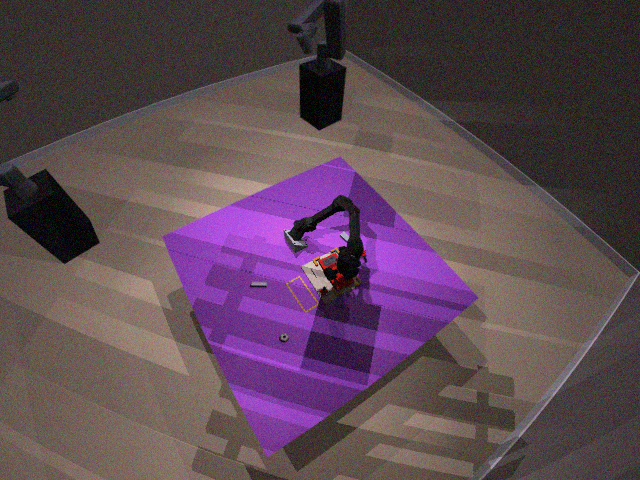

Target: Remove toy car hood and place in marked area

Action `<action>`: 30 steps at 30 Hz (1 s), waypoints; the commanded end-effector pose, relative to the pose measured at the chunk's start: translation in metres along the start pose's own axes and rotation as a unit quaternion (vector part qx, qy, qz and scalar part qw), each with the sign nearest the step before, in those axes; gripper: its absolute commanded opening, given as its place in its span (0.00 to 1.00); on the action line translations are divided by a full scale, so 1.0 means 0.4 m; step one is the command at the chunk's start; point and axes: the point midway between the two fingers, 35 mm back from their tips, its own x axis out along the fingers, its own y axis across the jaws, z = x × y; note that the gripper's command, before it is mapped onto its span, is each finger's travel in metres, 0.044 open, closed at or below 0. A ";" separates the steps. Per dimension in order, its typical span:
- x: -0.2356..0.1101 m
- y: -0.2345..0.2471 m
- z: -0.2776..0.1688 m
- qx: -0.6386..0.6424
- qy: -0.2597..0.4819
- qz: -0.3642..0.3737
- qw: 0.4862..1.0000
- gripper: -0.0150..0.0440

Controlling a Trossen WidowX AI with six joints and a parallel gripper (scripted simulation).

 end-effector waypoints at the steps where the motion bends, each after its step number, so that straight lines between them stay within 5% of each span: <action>1: -0.013 -0.001 0.005 -0.003 -0.004 -0.003 1.000 0.25; 30: -0.105 -0.002 0.006 -0.003 -0.003 -0.004 1.000 0.25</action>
